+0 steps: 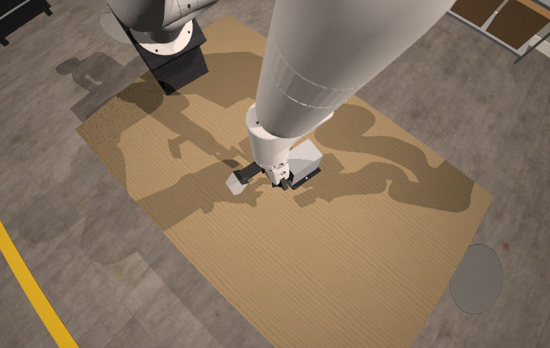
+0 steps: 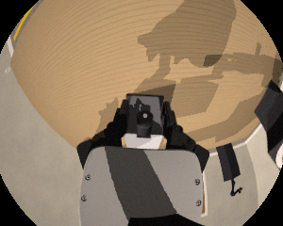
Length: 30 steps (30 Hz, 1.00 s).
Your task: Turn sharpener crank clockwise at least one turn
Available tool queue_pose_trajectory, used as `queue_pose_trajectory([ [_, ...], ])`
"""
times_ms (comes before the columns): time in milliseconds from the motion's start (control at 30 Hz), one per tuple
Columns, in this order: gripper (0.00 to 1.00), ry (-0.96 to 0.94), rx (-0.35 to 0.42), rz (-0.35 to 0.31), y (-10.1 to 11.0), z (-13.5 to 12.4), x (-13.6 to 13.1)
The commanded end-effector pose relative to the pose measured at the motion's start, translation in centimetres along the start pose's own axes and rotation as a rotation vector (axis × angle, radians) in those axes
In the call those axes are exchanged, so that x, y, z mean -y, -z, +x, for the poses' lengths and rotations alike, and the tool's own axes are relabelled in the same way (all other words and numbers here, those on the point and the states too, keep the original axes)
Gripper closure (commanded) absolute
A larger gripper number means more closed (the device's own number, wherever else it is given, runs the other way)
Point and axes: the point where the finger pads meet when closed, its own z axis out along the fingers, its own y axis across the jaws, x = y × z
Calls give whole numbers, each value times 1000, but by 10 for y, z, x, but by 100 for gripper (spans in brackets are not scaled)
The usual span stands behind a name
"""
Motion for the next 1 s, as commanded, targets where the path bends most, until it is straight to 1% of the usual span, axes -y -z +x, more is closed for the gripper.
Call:
queue_pose_trajectory([
  [0,46,0,0,1,0,0,0],
  [267,46,0,0,1,0,0,0],
  [300,100,0,0,1,0,0,0],
  [967,100,0,0,1,0,0,0],
])
